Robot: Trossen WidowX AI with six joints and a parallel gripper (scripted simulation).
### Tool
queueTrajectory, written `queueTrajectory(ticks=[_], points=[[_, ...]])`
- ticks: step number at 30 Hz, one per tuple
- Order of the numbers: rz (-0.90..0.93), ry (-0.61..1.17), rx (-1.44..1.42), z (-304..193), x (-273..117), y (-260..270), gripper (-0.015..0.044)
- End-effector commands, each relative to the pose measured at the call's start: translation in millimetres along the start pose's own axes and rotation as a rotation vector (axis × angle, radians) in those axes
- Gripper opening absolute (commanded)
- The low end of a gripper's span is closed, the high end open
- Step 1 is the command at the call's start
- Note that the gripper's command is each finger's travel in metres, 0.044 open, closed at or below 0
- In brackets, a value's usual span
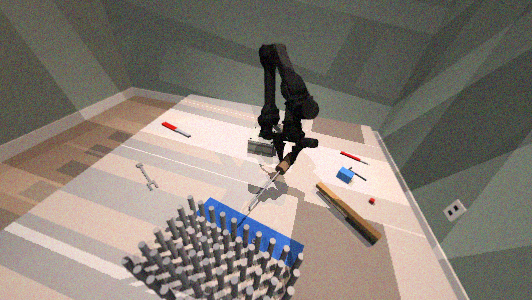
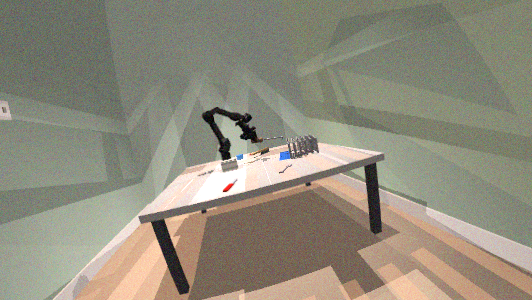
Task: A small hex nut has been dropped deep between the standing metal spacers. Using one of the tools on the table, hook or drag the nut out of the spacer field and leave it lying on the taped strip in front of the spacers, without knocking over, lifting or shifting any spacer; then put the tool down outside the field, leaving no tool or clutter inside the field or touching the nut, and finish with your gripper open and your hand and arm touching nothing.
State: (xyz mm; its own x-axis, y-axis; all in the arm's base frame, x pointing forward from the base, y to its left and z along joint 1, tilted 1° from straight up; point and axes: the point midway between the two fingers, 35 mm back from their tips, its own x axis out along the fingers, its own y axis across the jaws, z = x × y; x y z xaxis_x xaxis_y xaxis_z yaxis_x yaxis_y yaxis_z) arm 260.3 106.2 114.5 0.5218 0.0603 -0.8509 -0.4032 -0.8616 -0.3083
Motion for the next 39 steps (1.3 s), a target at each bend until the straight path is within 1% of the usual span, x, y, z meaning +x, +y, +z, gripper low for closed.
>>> queueTrajectory(ticks=[1, 18, 39], points=[[0.030, 0.024, 0.093, -19.6, -0.4, 0.3, 0.0000], [0.223, 0.131, 0.522, -95.4, 5.6, 33.7, 0.0000], [0.503, 0.295, 1.062, -187.9, 5.4, 115.2, 0.0000]])
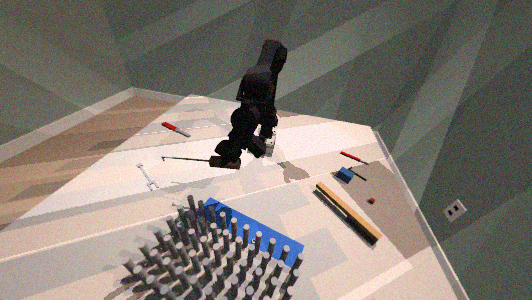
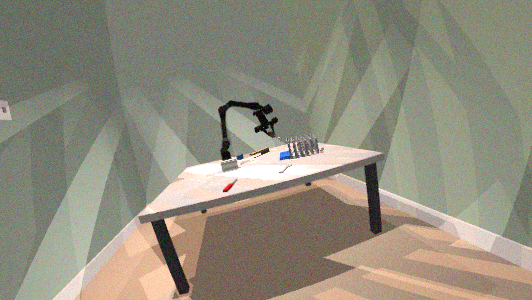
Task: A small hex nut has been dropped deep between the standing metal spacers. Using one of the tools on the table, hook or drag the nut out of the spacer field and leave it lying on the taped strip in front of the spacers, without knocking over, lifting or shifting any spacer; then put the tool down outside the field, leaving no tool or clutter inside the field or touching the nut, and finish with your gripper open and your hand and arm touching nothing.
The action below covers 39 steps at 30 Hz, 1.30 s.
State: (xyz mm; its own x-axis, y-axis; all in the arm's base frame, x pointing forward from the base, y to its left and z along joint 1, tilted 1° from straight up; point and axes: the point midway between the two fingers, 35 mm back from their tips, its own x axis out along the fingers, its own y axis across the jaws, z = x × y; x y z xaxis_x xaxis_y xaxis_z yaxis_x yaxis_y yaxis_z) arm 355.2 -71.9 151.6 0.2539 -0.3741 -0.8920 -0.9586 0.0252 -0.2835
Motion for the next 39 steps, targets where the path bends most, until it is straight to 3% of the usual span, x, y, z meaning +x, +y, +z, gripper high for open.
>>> queueTrajectory(ticks=[1, 19, 39], points=[[0.037, 0.037, 0.091, -20.7, 6.3, -4.6, 0.0000], [0.235, 0.205, 0.543, -123.3, 45.2, 0.6, 0.0000], [0.422, 0.410, 0.955, -226.7, 81.2, 45.4, 0.0000]])
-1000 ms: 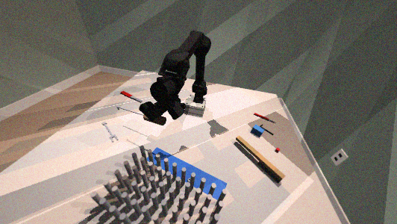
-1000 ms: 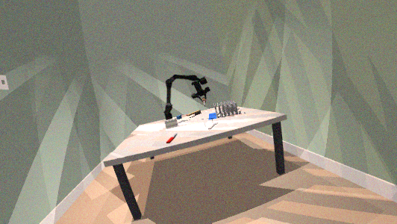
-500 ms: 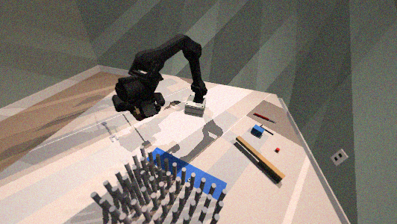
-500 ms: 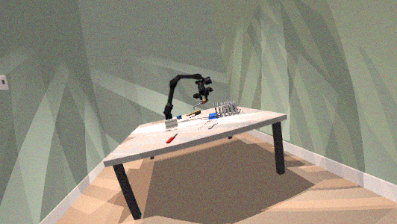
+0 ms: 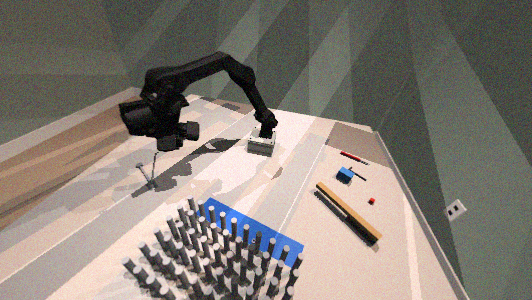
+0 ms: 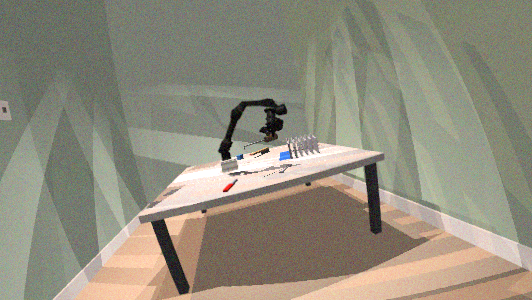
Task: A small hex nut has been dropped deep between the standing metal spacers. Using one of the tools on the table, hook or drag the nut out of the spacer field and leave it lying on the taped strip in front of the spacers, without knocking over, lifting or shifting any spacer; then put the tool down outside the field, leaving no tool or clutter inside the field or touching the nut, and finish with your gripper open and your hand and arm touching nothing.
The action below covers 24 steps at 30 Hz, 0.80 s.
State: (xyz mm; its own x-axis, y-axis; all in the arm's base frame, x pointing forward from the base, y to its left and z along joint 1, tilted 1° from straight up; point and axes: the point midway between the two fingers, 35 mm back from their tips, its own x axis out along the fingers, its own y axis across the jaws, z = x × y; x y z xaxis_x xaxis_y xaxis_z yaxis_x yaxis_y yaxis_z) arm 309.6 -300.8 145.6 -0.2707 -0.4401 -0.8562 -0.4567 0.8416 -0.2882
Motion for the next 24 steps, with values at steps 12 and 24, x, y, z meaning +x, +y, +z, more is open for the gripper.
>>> queueTrajectory(ticks=[12, 24], points=[[0.011, 0.030, 0.041, -5.4, 12.8, -6.0, 0.0000], [0.011, 0.030, 0.042, 1.4, 23.3, -5.0, 0.0000]])
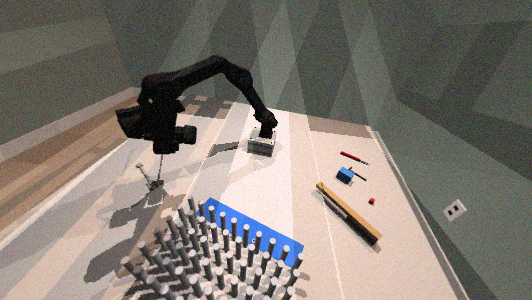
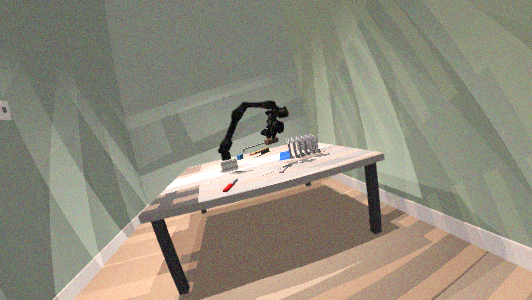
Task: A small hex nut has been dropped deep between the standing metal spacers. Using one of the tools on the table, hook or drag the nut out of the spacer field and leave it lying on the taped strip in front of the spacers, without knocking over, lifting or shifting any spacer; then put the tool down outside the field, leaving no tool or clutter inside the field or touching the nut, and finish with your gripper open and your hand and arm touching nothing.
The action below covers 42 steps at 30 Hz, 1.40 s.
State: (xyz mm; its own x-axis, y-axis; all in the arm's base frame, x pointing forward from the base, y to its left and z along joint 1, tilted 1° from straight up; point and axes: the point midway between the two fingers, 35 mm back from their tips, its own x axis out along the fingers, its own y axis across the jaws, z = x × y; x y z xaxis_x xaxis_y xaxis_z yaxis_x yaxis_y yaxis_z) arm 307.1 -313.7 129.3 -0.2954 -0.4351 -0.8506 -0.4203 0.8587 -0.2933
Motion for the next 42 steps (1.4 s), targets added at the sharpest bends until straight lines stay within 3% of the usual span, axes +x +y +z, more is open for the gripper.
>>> queueTrajectory(ticks=[1, 42], points=[[-0.003, 0.008, 0.003, 1.2, 3.9, 0.2, 0.0000], [-0.003, 0.008, 0.004, 23.2, 39.4, 7.3, 0.0000]])
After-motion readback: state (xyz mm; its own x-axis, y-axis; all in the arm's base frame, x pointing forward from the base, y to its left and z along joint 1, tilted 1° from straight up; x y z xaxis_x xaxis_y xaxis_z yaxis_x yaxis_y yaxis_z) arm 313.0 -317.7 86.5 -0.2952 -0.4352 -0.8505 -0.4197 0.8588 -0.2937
